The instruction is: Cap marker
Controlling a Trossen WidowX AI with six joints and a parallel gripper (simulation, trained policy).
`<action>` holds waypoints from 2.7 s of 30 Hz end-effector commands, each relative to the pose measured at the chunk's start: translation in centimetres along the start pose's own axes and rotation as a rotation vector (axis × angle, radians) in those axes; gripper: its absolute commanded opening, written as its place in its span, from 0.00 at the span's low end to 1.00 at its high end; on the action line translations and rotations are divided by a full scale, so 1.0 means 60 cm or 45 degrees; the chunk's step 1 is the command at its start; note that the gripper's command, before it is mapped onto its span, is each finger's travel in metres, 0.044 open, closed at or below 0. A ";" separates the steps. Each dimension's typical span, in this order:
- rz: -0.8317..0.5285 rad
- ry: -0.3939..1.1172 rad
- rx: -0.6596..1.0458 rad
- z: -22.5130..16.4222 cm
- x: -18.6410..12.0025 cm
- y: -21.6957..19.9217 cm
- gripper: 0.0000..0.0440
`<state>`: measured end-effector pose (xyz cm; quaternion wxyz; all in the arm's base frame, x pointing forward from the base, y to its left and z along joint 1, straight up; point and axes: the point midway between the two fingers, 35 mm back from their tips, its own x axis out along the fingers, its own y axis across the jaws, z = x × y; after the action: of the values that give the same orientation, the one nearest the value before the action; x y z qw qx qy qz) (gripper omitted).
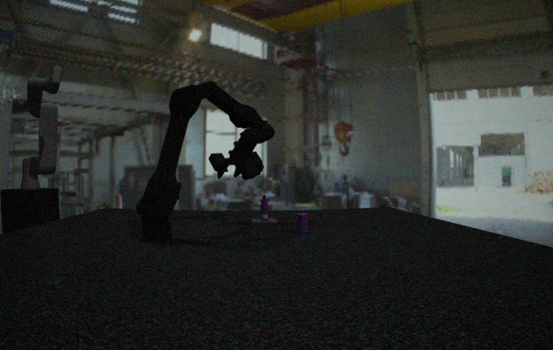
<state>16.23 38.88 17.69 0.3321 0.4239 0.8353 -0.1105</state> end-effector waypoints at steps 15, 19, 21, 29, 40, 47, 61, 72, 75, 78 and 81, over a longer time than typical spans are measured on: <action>0.083 -0.157 0.055 0.093 -0.092 0.039 0.75; 0.100 -0.194 0.067 0.115 -0.114 0.044 0.75; 0.107 -0.212 0.073 0.126 -0.124 0.046 0.75; 0.134 -0.289 0.093 0.169 -0.167 0.052 0.74; 0.157 -0.399 0.117 0.225 -0.223 0.053 0.74; 0.162 -0.471 0.129 0.259 -0.256 0.050 0.74; 0.144 -0.613 0.145 0.323 -0.312 0.037 0.74; 0.101 -0.716 0.148 0.368 -0.343 0.023 0.75; 0.085 -0.742 0.146 0.379 -0.348 0.019 0.75; 0.068 -0.767 0.144 0.391 -0.353 0.015 0.75; 0.049 -0.791 0.140 0.402 -0.356 0.012 0.75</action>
<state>36.57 15.04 14.05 0.5444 0.4147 0.6781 -0.2679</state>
